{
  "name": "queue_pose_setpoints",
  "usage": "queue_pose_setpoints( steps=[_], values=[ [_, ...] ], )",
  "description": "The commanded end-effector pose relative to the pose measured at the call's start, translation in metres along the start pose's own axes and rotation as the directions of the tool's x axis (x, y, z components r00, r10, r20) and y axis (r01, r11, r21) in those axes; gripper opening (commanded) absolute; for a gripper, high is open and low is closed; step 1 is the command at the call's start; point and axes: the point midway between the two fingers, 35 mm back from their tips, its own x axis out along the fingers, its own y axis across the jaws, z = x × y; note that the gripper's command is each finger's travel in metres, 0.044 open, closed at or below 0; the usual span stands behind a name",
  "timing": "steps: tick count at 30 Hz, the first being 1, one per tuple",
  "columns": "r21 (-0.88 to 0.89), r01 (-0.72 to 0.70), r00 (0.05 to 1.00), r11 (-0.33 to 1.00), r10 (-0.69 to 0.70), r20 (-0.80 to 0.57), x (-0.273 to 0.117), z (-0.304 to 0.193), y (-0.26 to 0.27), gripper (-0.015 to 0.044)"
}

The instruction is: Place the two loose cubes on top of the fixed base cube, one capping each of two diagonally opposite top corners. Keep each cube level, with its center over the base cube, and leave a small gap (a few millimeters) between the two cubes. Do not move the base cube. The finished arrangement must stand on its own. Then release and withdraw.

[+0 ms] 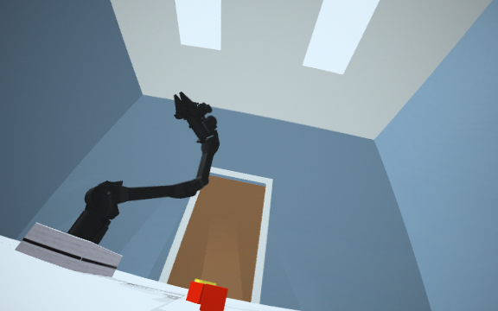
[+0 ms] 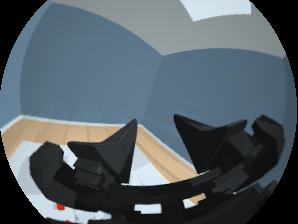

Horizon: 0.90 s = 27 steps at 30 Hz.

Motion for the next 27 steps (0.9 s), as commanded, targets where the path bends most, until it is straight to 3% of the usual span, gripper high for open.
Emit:
queue_pose_setpoints(
  steps=[1,13,27],
  values=[
    [-0.014,-0.153,0.987,0.988,0.152,-0.047,0.037,-0.015,0.008,0.0265],
    [-0.071,-0.53,0.844,0.845,0.519,-0.134,0.103,-0.043,0.069,0.0265],
    [-0.194,-0.854,0.518,0.482,0.819,-0.246,0.122,-0.068,0.187,0.0265]
  ],
)
